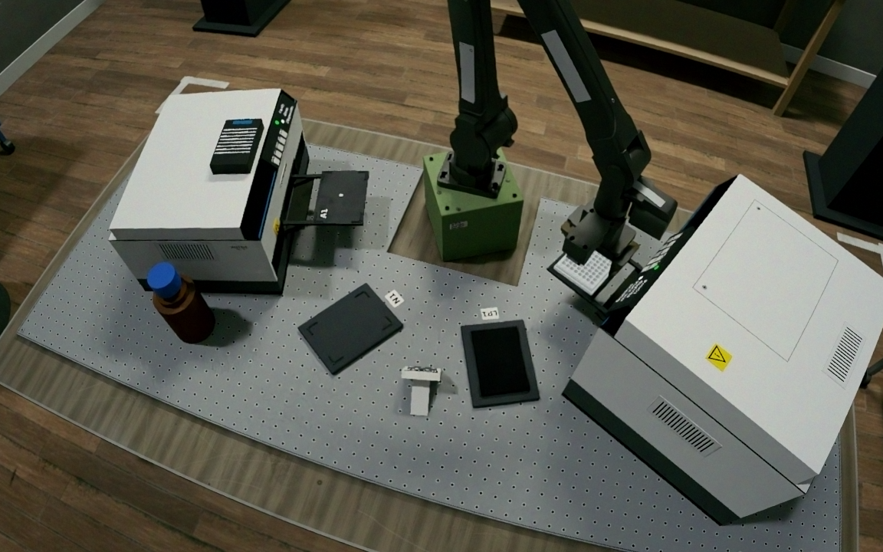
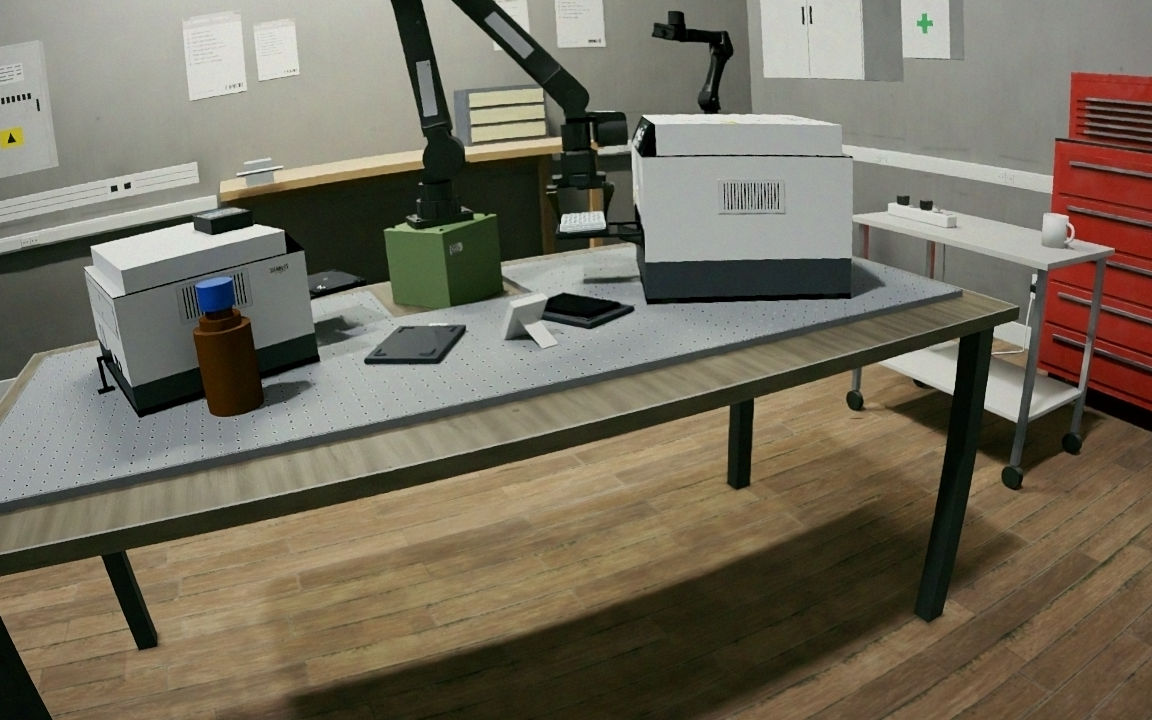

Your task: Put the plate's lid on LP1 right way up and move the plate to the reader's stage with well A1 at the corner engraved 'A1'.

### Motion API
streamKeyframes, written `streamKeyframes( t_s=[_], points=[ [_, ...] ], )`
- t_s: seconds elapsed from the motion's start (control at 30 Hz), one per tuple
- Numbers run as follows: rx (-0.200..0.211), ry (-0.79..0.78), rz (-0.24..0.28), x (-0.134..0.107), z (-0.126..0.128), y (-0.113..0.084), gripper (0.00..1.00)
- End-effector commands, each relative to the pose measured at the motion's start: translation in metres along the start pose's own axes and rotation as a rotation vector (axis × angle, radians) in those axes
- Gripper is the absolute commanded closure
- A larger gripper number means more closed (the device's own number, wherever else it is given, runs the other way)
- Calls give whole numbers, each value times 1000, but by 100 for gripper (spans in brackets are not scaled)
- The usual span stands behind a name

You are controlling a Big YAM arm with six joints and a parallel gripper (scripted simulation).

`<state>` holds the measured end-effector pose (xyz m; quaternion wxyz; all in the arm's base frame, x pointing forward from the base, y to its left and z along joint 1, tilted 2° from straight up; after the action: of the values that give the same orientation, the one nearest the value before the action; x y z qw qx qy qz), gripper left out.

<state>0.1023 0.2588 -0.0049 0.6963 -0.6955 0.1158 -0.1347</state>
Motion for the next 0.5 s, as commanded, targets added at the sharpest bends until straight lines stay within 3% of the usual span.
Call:
streamKeyframes(
  t_s=[0.0,0.47],
  points=[
    [-2,8,-4,2,1,8,14],
    [-9,13,-4,4,-2,12,14]
  ],
)
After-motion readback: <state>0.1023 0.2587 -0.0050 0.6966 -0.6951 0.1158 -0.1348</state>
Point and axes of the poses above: the point where the finger pads meet when closed, its own y axis out along the fingers, its own z axis across the jaws, x = y × z, the point moved 2 cm from there along -y, back along the fingers, and after that the axes turned 5 degrees about -y, right-handed, at the moved point
